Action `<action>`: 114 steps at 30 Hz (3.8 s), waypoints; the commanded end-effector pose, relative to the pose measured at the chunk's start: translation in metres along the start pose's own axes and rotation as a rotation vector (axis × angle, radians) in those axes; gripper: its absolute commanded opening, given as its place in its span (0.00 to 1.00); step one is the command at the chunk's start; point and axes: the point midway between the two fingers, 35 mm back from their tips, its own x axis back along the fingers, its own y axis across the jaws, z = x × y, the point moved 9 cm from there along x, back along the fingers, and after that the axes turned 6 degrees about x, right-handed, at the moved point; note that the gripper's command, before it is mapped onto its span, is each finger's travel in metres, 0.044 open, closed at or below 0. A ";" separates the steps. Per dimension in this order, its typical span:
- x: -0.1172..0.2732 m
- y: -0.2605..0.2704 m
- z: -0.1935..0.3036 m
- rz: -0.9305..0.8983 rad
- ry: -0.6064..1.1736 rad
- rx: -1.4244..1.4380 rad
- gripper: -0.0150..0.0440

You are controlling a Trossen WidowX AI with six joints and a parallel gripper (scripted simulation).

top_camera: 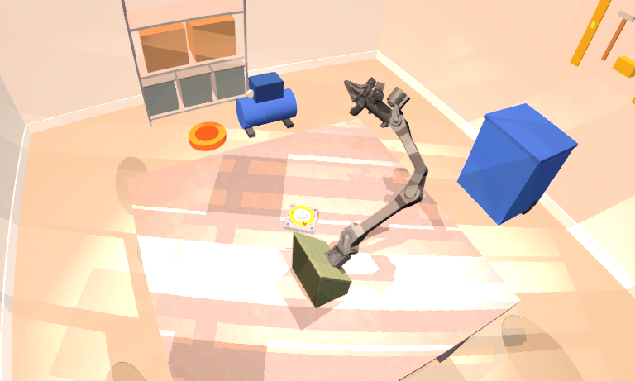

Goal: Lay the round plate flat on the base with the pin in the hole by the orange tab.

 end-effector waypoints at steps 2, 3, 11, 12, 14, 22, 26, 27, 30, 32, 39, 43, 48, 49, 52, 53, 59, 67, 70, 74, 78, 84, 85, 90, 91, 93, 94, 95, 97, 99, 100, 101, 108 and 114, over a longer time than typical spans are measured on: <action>-0.025 0.021 0.058 0.002 0.246 -0.258 0.25; -0.030 0.027 0.072 0.006 0.310 -0.316 0.25; -0.044 0.074 0.152 0.061 0.725 -0.611 0.25; -0.045 0.081 0.161 0.071 0.779 -0.640 0.25; -0.044 0.096 0.180 0.096 0.894 -0.694 0.25; -0.023 0.161 0.247 0.238 1.391 -0.806 0.25; -0.007 0.190 0.269 0.321 1.609 -0.784 0.25; 0.003 0.204 0.277 0.363 1.707 -0.755 0.25; 0.027 0.233 0.292 0.465 1.918 -0.640 0.25; 0.043 0.249 0.299 0.528 2.030 -0.535 0.25; 0.044 0.257 0.300 0.539 2.049 -0.513 0.25; 0.043 0.259 0.300 0.539 2.049 -0.513 0.25; 0.050 0.261 0.315 0.538 2.048 -0.514 0.25; 0.052 0.262 0.319 0.538 2.048 -0.514 0.25; 0.060 0.264 0.332 0.539 2.048 -0.513 0.25; 0.063 0.265 0.336 0.539 2.048 -0.512 0.25; 0.066 0.267 0.342 0.540 2.049 -0.511 0.25; 0.061 0.275 0.343 0.540 2.049 -0.512 0.25; 0.059 0.279 0.344 0.540 2.049 -0.512 0.25; 0.056 0.282 0.346 0.540 2.049 -0.512 0.25; 0.054 0.283 0.347 0.540 2.049 -0.512 0.25; 0.050 0.287 0.349 0.540 2.048 -0.512 0.25; 0.050 0.287 0.349 0.540 2.048 -0.512 0.25; 0.046 0.290 0.351 0.540 2.048 -0.512 0.25; 0.045 0.290 0.351 0.540 2.048 -0.512 0.25; 0.043 0.291 0.352 0.540 2.048 -0.513 0.25; 0.042 0.291 0.352 0.540 2.048 -0.513 0.25; 0.041 0.291 0.353 0.540 2.048 -0.513 0.25; 0.039 0.292 0.354 0.540 2.048 -0.513 0.25; 0.037 0.292 0.355 0.540 2.048 -0.513 0.25; 0.036 0.292 0.356 0.540 2.048 -0.513 0.25; 0.035 0.292 0.356 0.540 2.047 -0.513 0.25; 0.027 0.293 0.360 0.540 2.047 -0.513 0.25; 0.020 0.293 0.363 0.541 2.047 -0.514 0.25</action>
